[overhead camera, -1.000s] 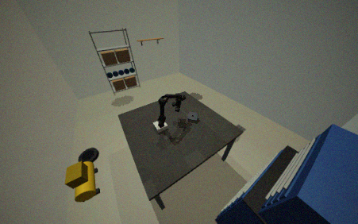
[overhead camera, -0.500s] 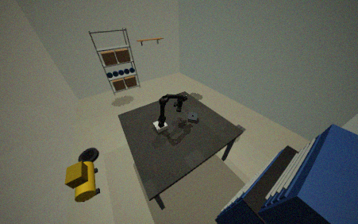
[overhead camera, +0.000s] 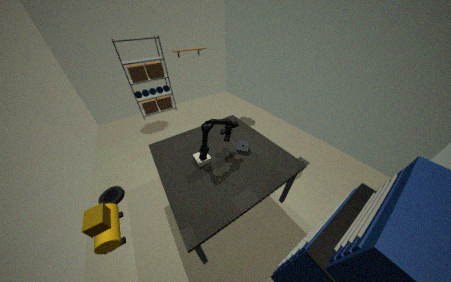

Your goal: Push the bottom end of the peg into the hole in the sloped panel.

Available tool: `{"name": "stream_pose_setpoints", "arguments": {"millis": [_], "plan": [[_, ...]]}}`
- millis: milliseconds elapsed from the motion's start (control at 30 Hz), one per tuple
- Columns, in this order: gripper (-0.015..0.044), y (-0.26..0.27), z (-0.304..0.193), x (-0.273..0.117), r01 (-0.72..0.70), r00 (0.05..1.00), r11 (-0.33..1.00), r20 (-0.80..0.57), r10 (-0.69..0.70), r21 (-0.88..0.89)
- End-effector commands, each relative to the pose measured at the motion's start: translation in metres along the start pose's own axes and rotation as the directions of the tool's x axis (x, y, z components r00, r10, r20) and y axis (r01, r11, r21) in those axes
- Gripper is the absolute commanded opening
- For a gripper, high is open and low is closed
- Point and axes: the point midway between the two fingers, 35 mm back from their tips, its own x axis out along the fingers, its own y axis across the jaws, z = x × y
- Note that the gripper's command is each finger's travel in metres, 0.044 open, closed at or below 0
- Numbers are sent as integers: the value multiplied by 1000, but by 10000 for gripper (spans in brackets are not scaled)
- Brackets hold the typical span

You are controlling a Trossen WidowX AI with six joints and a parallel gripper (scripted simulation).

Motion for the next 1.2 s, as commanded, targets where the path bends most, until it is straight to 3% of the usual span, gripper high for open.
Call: {"name": "stream_pose_setpoints", "arguments": {"millis": [0, 1167], "plan": [[0, 0, -7, -1, 17, 1000, 1000, 3, -17, 1], [0, 15, -54, -21, 125, 992, 992, -18, -125, 27]]}}
